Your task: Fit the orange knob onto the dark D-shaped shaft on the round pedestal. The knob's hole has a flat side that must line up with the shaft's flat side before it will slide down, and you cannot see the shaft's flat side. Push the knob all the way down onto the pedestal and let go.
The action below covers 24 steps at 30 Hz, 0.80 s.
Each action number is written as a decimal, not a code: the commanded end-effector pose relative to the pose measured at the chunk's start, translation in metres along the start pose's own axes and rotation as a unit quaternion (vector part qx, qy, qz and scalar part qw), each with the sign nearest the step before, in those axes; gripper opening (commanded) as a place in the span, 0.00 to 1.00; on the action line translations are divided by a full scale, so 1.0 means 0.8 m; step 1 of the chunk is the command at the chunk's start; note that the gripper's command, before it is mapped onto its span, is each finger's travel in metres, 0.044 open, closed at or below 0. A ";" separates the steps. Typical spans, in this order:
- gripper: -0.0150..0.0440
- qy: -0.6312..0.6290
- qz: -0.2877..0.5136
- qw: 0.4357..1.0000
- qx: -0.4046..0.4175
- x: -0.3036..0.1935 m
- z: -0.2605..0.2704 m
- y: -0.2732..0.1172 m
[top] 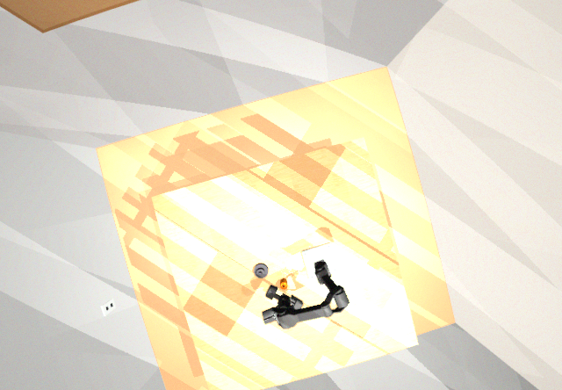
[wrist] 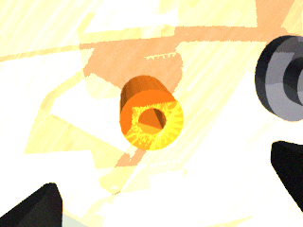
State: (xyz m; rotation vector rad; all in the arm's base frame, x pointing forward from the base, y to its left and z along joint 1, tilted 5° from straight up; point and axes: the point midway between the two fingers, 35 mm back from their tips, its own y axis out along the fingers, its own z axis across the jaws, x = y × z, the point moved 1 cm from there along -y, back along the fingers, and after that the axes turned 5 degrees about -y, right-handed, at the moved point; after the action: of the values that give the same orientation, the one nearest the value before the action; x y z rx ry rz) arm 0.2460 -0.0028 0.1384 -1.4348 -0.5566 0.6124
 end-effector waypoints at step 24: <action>1.00 0.364 0.001 0.932 -0.003 -0.001 -0.001 0.043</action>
State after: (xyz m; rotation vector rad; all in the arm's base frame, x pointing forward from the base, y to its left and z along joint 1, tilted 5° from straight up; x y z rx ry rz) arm 0.2447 -0.0020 0.1112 -1.5341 0.0307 0.0537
